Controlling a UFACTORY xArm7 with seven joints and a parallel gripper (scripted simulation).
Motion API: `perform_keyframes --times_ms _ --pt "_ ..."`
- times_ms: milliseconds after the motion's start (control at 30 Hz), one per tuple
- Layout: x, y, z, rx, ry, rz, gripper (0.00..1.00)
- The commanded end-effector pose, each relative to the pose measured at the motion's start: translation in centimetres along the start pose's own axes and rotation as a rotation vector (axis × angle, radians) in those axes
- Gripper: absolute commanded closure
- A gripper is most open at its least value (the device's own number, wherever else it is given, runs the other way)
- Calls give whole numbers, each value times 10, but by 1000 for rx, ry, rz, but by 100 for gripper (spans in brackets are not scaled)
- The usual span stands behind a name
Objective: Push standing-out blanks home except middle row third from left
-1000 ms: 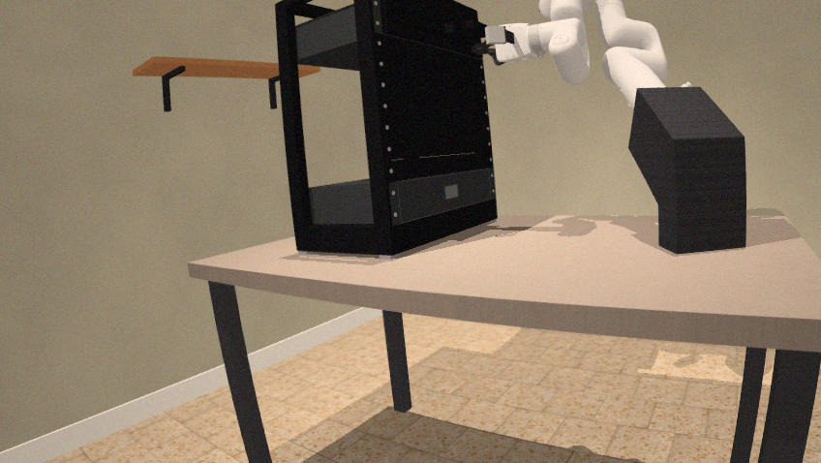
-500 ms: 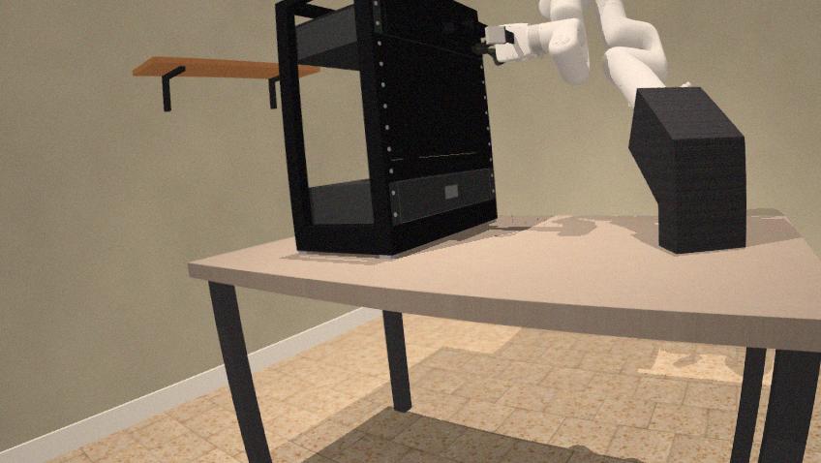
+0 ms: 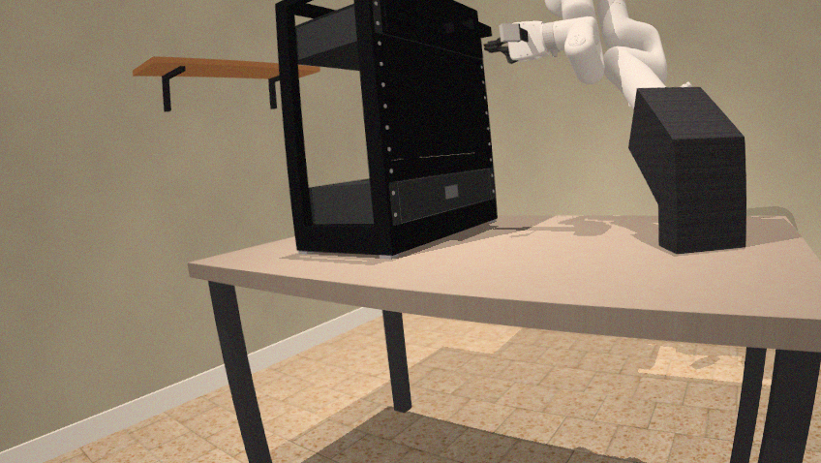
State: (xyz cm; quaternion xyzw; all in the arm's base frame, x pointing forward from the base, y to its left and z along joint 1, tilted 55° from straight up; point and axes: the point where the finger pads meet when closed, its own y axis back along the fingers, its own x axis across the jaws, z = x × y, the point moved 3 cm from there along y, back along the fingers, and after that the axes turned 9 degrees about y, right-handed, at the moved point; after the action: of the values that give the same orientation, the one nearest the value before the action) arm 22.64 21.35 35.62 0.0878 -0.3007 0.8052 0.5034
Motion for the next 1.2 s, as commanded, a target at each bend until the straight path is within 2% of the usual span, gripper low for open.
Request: perform_keyframes --times_ms 0,133,1167 --pt "2 23 -1 -8 -7 -3 100" --pt "2 40 -1 -8 -7 -3 100" --pt "2 41 -1 -8 -7 -3 100"
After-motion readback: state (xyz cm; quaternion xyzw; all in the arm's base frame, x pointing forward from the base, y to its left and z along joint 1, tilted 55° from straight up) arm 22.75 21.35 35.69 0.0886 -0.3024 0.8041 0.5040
